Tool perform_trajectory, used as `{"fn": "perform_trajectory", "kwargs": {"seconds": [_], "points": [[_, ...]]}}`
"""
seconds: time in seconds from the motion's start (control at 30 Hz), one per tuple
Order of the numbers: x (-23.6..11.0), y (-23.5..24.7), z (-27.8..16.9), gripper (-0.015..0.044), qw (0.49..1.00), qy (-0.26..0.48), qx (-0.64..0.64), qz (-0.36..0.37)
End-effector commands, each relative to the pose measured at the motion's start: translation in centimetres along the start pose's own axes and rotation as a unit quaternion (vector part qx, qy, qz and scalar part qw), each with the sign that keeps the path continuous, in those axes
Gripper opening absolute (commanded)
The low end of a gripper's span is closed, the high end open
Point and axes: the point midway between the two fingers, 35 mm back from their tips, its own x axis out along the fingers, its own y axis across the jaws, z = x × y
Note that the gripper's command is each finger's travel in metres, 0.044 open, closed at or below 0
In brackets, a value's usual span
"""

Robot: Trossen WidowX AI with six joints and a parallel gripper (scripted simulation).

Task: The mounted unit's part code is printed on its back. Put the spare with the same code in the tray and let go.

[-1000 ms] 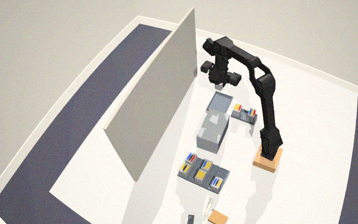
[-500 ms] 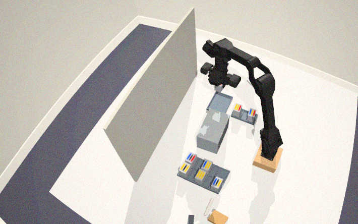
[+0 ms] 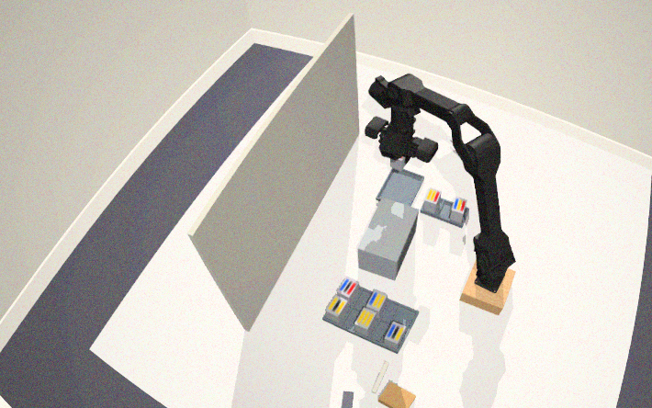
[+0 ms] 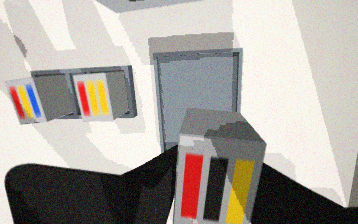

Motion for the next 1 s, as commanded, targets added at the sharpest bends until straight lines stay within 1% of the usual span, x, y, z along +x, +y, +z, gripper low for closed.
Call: {"fn": "perform_trajectory", "kwargs": {"seconds": [0.0, 0.97], "points": [[0.4, 0.0, 0.0, 0.0, 1.0, 0.0, -0.002, 0.0], [2.7, 0.0, 0.0, 0.0, 1.0, 0.0, -0.002, 0.0]]}}
